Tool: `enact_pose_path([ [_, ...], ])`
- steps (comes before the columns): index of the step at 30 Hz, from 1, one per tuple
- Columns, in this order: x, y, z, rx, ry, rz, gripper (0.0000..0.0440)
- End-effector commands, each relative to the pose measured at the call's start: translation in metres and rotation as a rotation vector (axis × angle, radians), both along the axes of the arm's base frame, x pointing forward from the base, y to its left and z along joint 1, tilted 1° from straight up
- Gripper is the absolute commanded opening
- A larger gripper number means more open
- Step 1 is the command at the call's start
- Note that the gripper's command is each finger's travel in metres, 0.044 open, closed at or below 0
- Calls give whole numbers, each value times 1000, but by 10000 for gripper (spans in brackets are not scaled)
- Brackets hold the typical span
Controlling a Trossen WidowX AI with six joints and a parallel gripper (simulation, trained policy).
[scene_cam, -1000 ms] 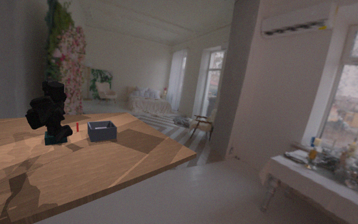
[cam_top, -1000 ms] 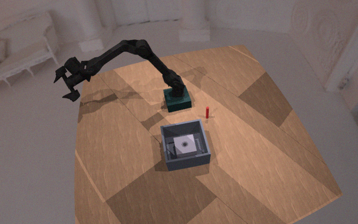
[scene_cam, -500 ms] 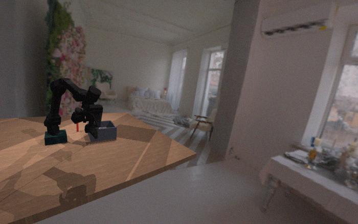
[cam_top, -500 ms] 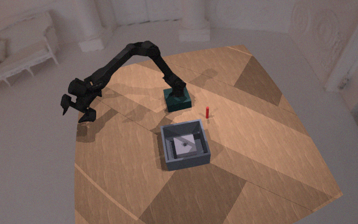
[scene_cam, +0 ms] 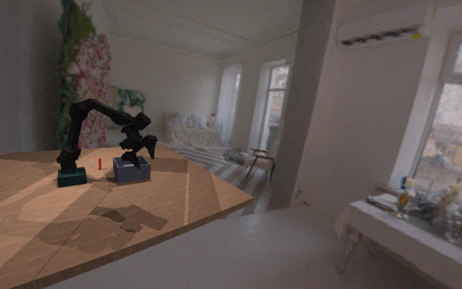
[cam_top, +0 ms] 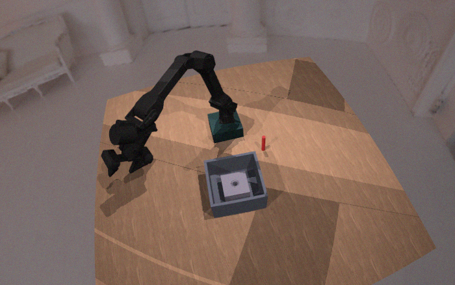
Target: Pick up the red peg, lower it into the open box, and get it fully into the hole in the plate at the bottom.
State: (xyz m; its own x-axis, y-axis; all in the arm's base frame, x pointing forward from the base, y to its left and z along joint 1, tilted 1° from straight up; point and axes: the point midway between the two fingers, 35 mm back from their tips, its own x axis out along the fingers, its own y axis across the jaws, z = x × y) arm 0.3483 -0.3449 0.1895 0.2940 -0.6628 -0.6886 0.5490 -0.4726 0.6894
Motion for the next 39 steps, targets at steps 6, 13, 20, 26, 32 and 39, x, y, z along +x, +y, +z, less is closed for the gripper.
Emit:
enact_pose_path([
  [6,23,77,-8,23,157,231,440],
  [13,33,147,-13,38,279,443,440],
  [20,30,219,-17,54,393,659,440],
  [26,15,282,-22,75,488,844,440],
  [32,-15,342,-27,110,584,1024,440],
  [39,-62,399,-34,170,690,1190,440],
])
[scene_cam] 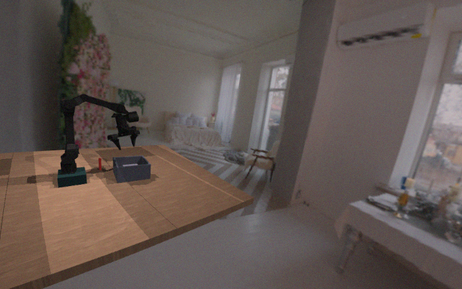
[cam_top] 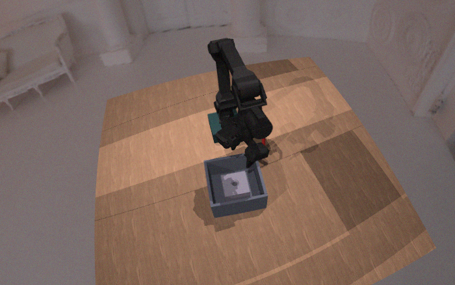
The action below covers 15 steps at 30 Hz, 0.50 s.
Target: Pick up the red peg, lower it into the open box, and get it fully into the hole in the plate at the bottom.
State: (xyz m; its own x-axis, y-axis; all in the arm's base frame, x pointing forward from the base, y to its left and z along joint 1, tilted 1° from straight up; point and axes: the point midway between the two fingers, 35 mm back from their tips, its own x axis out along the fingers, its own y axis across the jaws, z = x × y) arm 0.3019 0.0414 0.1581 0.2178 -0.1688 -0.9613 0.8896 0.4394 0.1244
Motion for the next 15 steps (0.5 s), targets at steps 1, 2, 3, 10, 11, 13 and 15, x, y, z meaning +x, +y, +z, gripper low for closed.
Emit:
enact_pose_path([
  [1,-23,19,-4,19,54,49,440],
  [2,-30,25,-5,24,72,65,440],
  [3,-38,31,-7,29,90,80,440],
  [10,-86,63,-19,51,212,170,440],
  [11,-92,67,-21,52,228,181,440],
  [13,-104,73,-26,53,258,201,440],
  [15,-114,79,-31,51,283,221,440],
])
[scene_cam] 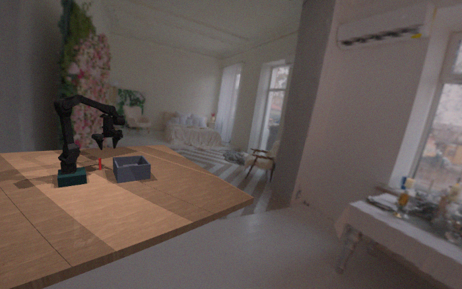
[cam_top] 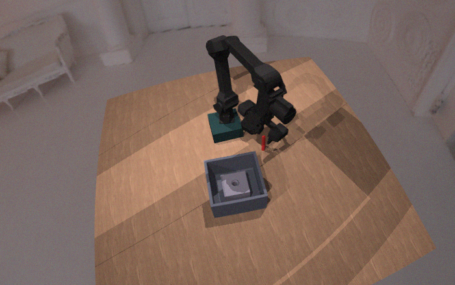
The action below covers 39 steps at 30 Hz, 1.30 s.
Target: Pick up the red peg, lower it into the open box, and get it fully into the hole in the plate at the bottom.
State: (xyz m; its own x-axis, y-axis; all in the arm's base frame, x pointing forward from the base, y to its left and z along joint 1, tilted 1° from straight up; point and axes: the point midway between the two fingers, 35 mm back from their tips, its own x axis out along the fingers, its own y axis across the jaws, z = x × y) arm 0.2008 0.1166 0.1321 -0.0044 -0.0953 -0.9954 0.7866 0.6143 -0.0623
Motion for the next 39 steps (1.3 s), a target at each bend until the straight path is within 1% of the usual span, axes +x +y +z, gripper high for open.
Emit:
enact_pose_path([
  [1,-17,7,-8,-3,40,22,440],
  [6,-33,17,-23,-7,72,63,440],
  [13,-44,26,-49,-13,80,112,440],
  [27,-45,34,-111,3,36,190,440],
  [29,-44,34,-118,5,35,200,433],
  [31,-45,33,-124,4,41,208,398],
  [39,-48,31,-140,-2,78,212,188],
])
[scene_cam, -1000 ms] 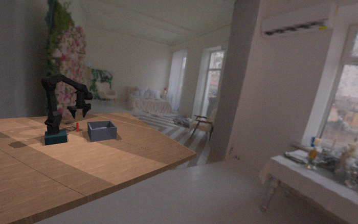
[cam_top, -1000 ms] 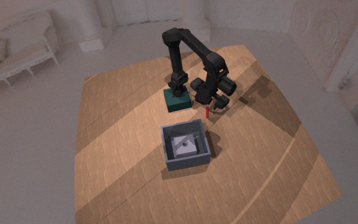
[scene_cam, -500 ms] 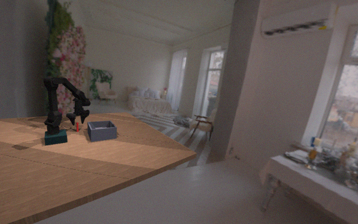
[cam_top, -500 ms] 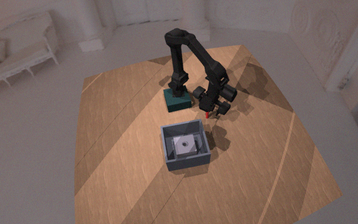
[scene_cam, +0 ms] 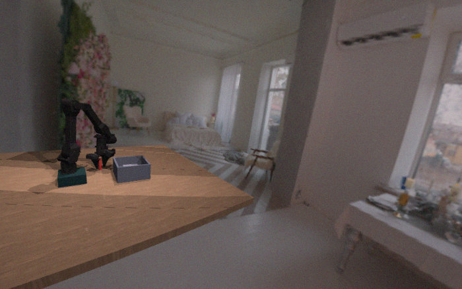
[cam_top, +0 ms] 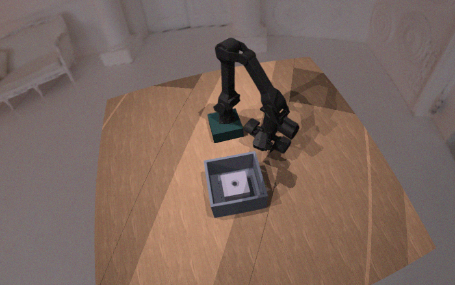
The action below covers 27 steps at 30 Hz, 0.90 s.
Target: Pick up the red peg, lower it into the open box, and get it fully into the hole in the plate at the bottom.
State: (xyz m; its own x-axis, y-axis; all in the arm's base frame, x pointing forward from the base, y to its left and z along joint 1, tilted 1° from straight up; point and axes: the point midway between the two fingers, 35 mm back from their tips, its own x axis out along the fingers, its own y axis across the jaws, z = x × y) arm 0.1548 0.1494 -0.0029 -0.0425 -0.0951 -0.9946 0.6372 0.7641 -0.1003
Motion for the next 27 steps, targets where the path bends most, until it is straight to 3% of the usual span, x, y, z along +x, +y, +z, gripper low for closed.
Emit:
enact_pose_path([
  [1,-3,-2,-6,-12,22,2,162],
  [7,-3,-3,-9,-36,46,-10,27],
  [13,15,2,11,-31,-17,7,0],
  [27,48,-2,69,-37,-135,-16,0],
])
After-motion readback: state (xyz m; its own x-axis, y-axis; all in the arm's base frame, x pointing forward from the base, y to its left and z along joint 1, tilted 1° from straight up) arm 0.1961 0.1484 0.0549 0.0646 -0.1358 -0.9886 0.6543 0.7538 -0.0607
